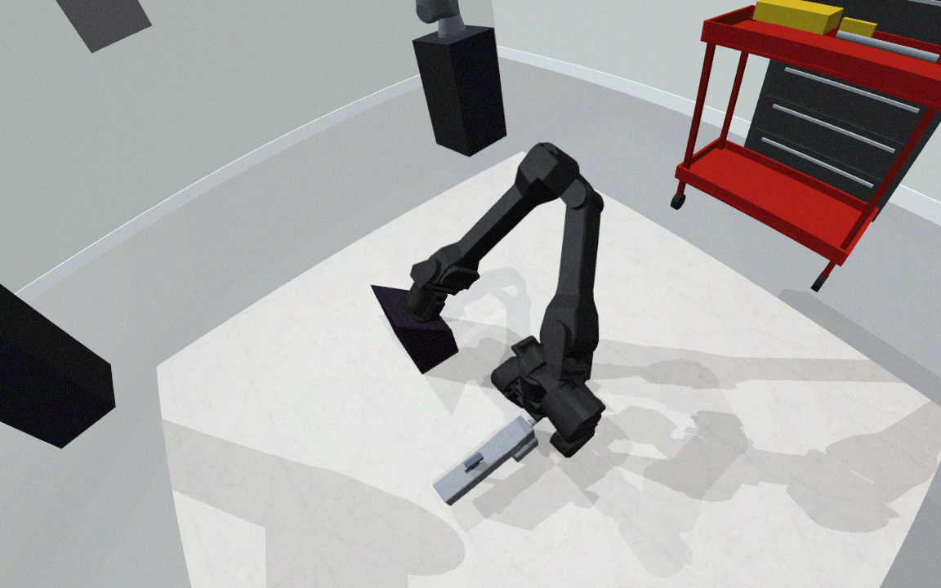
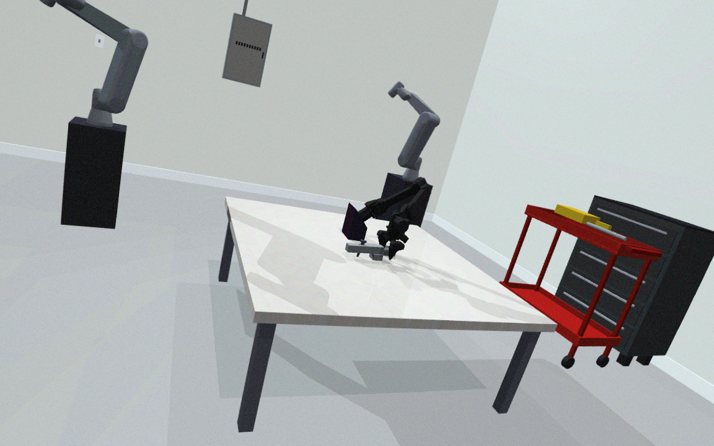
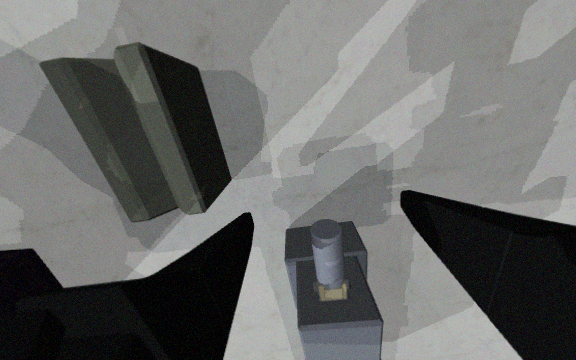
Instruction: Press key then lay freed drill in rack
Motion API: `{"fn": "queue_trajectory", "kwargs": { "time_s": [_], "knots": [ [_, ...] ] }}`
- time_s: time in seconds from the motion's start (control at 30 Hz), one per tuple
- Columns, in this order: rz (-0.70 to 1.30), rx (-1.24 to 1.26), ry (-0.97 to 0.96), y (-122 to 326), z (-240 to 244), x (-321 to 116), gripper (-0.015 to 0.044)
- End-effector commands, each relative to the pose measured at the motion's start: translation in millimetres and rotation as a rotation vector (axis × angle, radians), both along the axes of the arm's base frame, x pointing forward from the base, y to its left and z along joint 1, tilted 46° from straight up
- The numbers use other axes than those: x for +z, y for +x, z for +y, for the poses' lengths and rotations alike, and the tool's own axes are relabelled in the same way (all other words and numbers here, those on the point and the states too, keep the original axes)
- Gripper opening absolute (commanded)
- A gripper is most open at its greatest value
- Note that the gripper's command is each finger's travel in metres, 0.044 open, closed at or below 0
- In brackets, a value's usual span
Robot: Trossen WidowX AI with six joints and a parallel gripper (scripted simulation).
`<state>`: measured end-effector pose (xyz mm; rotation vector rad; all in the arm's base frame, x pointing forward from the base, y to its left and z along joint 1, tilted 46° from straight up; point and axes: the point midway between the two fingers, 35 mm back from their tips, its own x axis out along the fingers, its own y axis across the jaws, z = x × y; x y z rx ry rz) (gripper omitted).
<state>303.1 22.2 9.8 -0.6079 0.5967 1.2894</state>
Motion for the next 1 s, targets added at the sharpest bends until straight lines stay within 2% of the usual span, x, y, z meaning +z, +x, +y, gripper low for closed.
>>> {"fn": "queue_trajectory", "kwargs": {
  "time_s": [0.0, 0.03, 0.53, 0.77, 0.97],
  "knots": [
    [0.01, -0.004, 0.009, -2.4, 2.6, -3.6, 0.044],
    [0.01, -0.004, 0.009, -2.4, 2.6, -3.6, 0.044],
    [0.002, 0.0, 0.001, -0.3, 0.8, -1.4, 0.0046],
    [0.002, 0.0, 0.001, -0.3, 0.8, -1.4, 0.0],
    [0.01, -0.004, 0.009, -1.4, 4.5, 2.1, 0.0]
  ]
}}
